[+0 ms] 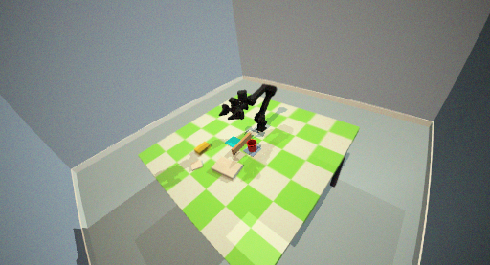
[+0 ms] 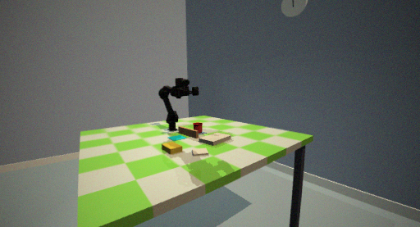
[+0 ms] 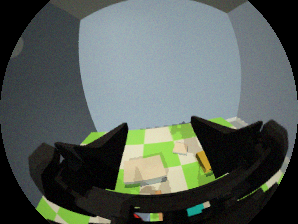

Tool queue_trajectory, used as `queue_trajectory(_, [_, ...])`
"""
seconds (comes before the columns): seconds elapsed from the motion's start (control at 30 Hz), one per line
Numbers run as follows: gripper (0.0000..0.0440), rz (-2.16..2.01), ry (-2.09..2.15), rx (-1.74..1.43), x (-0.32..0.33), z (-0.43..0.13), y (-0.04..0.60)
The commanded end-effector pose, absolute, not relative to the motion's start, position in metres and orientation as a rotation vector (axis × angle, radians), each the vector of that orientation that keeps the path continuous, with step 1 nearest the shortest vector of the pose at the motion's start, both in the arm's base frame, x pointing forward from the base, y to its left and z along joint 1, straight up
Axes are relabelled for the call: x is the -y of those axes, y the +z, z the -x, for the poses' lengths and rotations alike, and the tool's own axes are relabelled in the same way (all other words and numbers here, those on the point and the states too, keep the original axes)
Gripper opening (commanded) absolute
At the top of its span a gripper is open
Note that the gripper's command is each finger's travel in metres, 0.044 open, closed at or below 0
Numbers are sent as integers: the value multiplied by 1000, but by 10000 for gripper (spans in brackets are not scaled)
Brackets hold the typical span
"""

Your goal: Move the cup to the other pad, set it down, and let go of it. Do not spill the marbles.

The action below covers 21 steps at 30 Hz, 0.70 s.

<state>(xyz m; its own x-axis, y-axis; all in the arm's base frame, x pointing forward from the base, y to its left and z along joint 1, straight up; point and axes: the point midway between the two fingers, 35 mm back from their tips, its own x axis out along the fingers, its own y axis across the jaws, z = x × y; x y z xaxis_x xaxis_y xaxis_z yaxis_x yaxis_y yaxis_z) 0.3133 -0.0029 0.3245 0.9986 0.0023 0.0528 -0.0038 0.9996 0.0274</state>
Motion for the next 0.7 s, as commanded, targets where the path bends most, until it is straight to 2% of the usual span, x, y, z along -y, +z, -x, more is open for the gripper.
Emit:
queue_trajectory(0.0, [374, -28, 5, 51, 2, -313, 325])
queue_trajectory(0.33, [111, -52, 17, -6, -3, -312, 323])
queue_trajectory(0.4, [71, -64, 19, -25, -4, -312, 321])
queue_trajectory(0.5, [67, -86, 26, -54, -7, -312, 320])
queue_trajectory(0.67, [87, -133, 41, -106, -13, -313, 320])
